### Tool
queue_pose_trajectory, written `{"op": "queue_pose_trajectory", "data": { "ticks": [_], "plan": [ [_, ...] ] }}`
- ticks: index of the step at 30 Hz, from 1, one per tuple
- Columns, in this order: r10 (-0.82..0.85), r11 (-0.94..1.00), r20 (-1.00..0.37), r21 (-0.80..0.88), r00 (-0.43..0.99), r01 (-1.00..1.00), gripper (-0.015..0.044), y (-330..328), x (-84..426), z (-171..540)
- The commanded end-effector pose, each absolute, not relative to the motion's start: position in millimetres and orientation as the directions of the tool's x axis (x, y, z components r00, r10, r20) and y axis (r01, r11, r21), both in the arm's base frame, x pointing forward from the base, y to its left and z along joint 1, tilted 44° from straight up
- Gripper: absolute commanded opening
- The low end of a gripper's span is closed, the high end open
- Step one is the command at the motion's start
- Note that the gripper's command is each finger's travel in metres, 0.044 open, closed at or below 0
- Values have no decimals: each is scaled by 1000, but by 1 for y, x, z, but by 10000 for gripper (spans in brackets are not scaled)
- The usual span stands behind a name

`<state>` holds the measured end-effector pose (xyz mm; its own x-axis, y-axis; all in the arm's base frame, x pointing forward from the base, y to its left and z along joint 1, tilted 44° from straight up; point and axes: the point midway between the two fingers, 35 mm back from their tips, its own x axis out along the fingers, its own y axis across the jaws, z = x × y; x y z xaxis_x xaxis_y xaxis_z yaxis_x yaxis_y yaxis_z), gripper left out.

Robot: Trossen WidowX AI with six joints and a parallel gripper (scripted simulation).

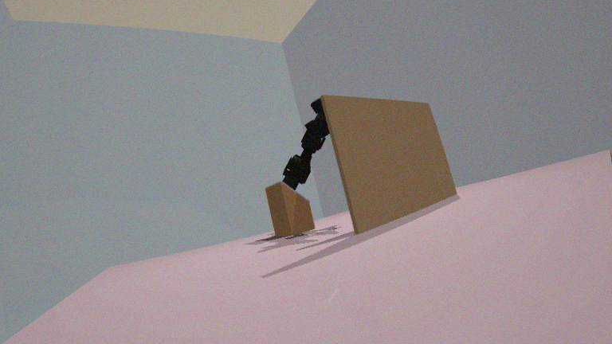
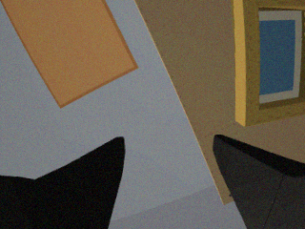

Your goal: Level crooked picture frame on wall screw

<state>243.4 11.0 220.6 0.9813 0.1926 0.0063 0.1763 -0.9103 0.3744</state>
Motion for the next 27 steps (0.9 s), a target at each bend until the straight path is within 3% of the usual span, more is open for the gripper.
{"op": "queue_pose_trajectory", "data": {
  "ticks": [1,13,27],
  "plan": [
    [197,-911,6,370,980,180,260,12,243,221],
    [197,-854,9,493,980,167,260,50,233,184],
    [197,-853,9,495,980,167,260,51,232,183]
  ]
}}
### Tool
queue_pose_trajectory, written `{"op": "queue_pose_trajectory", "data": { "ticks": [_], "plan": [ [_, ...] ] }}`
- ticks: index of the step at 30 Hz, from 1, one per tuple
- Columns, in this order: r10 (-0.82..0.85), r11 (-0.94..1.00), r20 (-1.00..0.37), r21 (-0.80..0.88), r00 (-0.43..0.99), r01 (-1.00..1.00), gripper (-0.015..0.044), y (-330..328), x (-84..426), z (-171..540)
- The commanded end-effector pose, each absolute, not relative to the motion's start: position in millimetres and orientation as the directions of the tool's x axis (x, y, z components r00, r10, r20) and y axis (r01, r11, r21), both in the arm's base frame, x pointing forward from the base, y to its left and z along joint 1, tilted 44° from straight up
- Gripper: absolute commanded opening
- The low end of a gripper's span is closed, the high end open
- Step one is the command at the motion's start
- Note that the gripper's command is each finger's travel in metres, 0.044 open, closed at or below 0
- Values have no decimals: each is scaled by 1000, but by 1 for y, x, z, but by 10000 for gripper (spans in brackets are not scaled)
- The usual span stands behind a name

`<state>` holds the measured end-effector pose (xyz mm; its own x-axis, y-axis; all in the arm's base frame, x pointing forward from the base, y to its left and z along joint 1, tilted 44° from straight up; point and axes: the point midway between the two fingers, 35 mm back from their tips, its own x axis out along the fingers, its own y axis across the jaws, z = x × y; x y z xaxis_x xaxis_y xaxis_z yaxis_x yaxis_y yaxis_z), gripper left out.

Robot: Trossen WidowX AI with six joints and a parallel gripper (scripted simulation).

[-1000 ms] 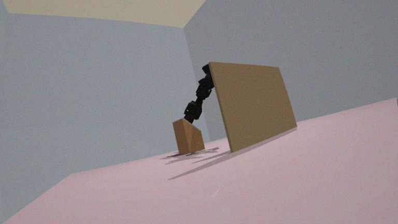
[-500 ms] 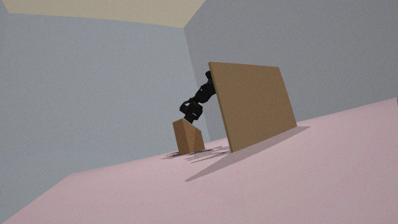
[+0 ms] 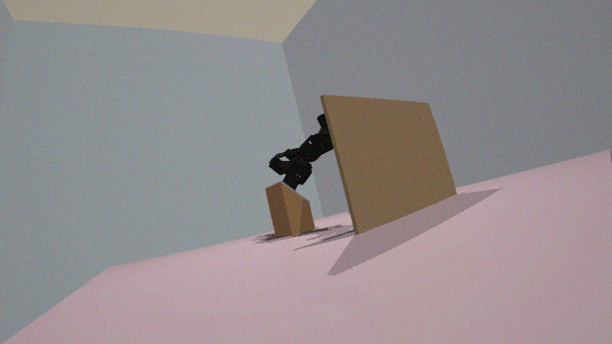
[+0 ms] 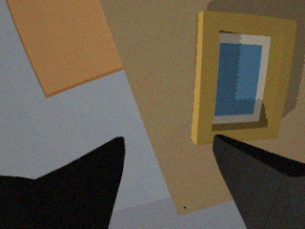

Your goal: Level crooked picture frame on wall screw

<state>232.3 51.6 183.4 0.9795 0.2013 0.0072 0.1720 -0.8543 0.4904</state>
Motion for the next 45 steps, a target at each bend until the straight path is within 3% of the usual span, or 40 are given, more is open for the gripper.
{"op": "queue_pose_trajectory", "data": {
  "ticks": [1,31,45],
  "plan": [
    [197,-853,9,495,980,167,260,51,232,183],
    [197,-854,12,493,980,166,260,104,301,145],
    [197,-854,11,493,980,166,260,108,303,140]
  ]
}}
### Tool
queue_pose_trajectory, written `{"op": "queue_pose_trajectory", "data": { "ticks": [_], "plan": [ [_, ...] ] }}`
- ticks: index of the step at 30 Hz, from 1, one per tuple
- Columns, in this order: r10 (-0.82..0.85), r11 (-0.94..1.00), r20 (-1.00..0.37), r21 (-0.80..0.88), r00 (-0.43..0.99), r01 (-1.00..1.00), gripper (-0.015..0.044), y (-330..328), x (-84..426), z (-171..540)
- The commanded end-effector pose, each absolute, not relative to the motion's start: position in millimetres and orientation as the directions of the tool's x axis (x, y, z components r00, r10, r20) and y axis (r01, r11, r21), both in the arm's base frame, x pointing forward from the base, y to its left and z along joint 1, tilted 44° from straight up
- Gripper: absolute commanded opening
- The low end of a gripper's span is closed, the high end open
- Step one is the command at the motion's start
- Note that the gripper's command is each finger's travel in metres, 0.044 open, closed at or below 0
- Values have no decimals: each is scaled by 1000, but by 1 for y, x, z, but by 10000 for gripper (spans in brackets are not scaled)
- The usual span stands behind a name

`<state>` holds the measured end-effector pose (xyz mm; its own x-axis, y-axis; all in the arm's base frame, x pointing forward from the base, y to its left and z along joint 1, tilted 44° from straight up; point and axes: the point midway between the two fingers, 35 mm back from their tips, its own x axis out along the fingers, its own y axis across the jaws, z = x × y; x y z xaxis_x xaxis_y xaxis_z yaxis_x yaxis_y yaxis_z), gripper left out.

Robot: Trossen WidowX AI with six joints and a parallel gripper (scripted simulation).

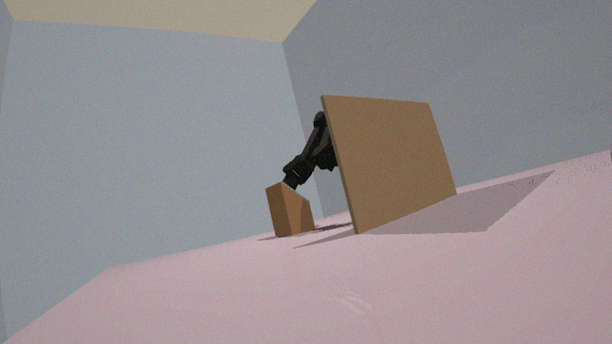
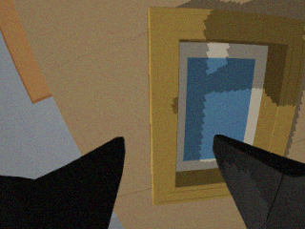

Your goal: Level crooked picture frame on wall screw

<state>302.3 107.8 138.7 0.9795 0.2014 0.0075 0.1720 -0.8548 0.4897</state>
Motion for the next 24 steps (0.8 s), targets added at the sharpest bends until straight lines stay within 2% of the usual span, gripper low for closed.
{"op": "queue_pose_trajectory", "data": {
  "ticks": [1,24],
  "plan": [
    [197,-854,11,493,980,166,260,108,304,140],
    [197,-854,13,493,980,165,260,115,338,141]
  ]
}}
